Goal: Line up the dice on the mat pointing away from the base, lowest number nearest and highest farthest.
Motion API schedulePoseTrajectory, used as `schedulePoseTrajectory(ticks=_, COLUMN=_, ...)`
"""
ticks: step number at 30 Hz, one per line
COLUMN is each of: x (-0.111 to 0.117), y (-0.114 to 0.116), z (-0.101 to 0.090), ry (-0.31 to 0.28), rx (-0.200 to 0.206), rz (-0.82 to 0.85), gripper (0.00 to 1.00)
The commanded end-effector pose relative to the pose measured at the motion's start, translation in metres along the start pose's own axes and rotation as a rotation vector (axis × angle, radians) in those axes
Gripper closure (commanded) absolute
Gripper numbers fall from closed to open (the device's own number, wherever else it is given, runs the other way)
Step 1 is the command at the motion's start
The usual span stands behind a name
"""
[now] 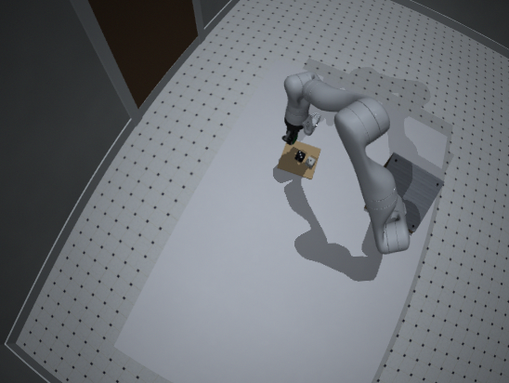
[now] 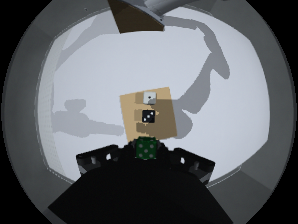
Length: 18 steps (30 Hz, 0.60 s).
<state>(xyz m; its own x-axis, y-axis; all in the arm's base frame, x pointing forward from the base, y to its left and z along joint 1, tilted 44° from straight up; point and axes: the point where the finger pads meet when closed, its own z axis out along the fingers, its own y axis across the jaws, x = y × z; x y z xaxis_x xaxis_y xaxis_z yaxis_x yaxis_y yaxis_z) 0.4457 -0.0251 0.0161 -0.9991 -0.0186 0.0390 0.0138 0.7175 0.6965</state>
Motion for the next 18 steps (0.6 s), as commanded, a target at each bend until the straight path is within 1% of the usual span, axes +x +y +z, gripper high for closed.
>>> schedulePoseTrajectory(ticks=1, x=0.001, y=0.001, z=0.007, ry=0.003, rx=-0.002, rz=0.0, gripper=0.74)
schedulePoseTrajectory(ticks=8, x=0.001, y=0.001, z=0.036, ry=0.003, rx=-0.002, rz=0.0, gripper=0.74)
schedulePoseTrajectory(ticks=10, x=0.001, y=0.001, z=0.036, ry=0.003, rx=-0.002, rz=0.0, gripper=0.74)
schedulePoseTrajectory(ticks=18, x=0.001, y=0.001, z=0.073, ry=0.003, rx=-0.002, rz=0.0, gripper=0.74)
